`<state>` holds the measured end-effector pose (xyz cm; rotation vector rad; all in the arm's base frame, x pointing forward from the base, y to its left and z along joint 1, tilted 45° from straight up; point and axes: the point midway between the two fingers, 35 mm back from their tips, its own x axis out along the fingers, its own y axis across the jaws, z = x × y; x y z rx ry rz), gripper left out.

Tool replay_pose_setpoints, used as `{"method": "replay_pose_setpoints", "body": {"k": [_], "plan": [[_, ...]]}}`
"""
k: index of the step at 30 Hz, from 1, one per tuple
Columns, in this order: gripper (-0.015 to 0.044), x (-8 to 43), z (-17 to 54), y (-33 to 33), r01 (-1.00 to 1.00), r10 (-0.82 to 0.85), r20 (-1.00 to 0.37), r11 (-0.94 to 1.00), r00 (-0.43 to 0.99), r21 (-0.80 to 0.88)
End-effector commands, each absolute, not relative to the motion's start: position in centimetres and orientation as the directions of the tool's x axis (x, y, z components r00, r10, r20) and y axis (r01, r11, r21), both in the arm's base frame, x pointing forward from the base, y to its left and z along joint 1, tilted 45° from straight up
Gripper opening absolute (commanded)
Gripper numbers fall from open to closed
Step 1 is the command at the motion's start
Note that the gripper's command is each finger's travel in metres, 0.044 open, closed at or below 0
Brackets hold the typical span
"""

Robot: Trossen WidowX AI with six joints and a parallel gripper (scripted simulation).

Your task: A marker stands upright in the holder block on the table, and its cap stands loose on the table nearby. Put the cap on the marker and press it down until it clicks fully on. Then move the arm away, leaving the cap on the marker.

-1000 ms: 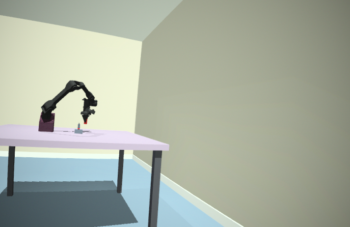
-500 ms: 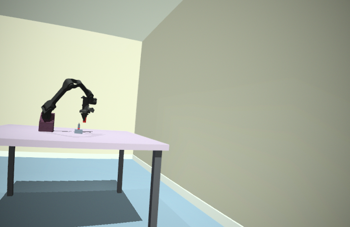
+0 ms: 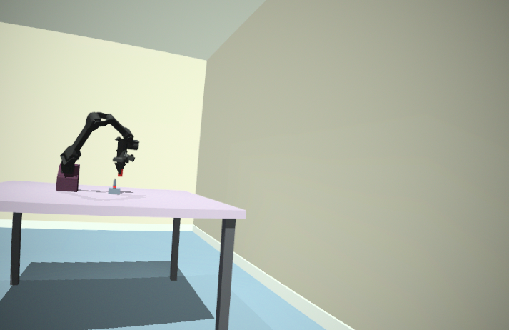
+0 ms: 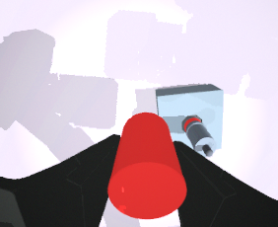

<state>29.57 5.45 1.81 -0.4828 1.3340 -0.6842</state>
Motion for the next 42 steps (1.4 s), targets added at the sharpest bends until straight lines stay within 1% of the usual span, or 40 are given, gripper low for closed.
{"method": "replay_pose_setpoints", "body": {"k": [1,16,42], "plan": [[0.0,29.0,2.7,4.6,0.17,-0.7,-0.709,0.711,0.086,-0.682],[0.0,27.0,5.2,2.5,0.169,-0.702,-0.707,0.709,0.084,-0.684],[0.0,27.4,2.8,0.2,0.169,-0.702,-0.707,0.71,0.085,-0.684]]}}
